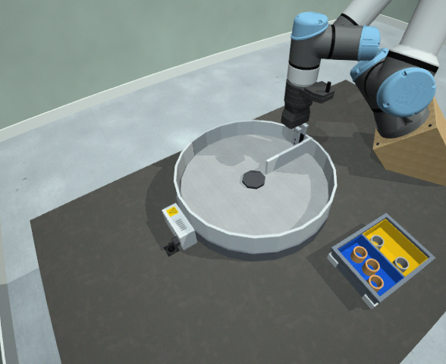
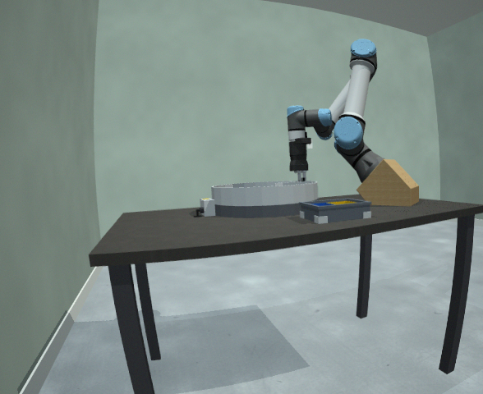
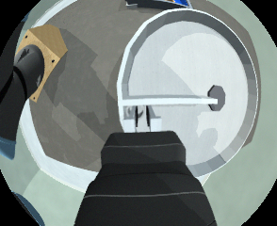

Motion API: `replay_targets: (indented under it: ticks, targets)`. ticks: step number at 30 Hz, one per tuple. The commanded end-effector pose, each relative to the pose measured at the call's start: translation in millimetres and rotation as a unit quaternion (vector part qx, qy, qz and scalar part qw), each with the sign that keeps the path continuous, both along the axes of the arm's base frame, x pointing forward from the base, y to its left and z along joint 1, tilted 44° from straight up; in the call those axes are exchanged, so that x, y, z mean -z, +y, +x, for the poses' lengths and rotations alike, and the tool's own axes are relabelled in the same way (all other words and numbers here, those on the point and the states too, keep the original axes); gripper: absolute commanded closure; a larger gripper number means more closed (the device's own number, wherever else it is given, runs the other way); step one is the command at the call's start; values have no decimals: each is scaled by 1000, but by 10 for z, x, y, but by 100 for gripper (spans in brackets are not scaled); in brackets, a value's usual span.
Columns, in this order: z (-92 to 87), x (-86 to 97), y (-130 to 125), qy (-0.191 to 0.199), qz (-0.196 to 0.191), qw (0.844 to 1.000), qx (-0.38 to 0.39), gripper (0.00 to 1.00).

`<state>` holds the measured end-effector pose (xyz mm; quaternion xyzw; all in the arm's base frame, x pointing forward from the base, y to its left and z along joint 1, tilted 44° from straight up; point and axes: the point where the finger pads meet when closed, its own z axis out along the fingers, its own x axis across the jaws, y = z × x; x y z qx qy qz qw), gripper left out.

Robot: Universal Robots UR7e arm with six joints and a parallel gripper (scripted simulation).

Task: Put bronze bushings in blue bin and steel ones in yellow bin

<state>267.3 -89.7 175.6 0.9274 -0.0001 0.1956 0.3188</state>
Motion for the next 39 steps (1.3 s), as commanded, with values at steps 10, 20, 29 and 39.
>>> replay_targets:
  ticks: [10, 20, 29, 39]
  targets:
    - [42, 75, -65, 0, 0, 1000, 0, 60]
    - [67, 124, -106, 0, 0, 1000, 0, 60]
    - [97, 184, -155, 0, 0, 1000, 0, 60]
    - [97, 184, -155, 0, 0, 1000, 0, 60]
